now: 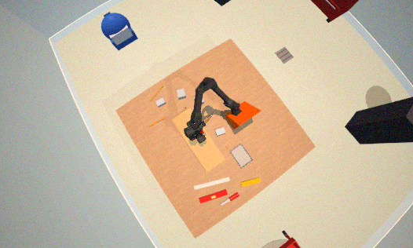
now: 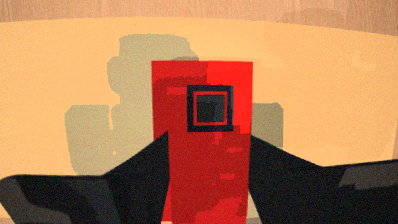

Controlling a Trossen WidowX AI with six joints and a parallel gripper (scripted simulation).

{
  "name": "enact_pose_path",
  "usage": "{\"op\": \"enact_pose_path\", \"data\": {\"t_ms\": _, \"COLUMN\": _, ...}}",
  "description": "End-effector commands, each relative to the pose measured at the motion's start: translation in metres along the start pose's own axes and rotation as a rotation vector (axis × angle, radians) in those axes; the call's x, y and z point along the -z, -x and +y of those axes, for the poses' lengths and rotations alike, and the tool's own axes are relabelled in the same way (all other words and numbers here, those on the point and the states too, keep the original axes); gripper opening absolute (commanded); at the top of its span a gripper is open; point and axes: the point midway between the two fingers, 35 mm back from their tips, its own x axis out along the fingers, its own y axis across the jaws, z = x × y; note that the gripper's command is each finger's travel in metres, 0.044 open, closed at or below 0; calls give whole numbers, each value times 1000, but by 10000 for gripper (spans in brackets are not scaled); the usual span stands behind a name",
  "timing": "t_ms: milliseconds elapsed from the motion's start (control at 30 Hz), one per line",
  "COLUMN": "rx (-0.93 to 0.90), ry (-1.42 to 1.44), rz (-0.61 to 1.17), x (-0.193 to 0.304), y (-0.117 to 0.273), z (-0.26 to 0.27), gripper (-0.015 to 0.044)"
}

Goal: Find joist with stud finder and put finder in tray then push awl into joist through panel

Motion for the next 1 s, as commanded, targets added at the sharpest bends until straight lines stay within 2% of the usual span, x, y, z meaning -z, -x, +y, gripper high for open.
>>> {"op": "enact_pose_path", "data": {"t_ms": 0, "rx": 8, "ry": -7, "rz": 1, "x": 0, "y": 0, "z": -15, "gripper": 0}}
{"op": "enact_pose_path", "data": {"t_ms": 967, "rx": 11, "ry": -6, "rz": 1, "x": 1, "y": 0, "z": -91, "gripper": 0}}
